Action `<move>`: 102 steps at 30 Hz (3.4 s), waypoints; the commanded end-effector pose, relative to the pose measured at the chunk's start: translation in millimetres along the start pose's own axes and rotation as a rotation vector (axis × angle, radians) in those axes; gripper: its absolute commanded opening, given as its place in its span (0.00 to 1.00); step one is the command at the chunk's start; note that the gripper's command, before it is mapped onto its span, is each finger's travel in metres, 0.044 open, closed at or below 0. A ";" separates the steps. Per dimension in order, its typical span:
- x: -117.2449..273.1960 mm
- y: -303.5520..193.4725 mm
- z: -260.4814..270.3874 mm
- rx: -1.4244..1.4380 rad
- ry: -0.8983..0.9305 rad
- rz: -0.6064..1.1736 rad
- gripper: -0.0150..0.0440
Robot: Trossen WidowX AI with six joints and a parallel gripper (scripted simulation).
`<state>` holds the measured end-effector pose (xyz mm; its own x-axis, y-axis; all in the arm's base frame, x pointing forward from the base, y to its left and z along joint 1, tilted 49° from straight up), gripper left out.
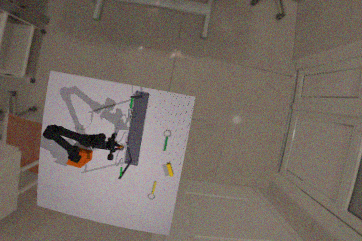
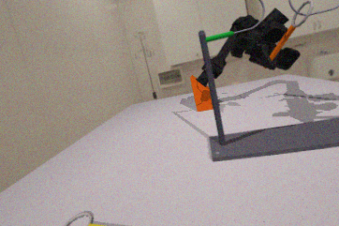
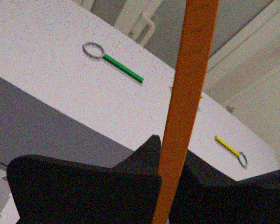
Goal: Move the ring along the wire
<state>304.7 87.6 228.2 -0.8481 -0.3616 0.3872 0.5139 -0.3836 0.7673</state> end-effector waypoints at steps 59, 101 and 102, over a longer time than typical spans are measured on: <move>70.0 115.1 -94.8 1.196 -0.704 0.035 0.00; 75.8 125.9 -90.6 0.928 -0.549 0.028 0.00; 75.4 125.2 -90.5 0.910 -0.539 0.028 0.00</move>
<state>316.5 -65.3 305.9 -0.8964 0.1731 0.4081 0.4349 0.5213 0.7342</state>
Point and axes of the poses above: the point midway between the two fingers, 35 mm back from their tips, its own x axis back along the fingers, its own z axis across the jaws, y = z × x, the point moved 5 cm from there along x, back along the fingers, and after that the axes turned 10 degrees about -x, right-handed, at the moved point
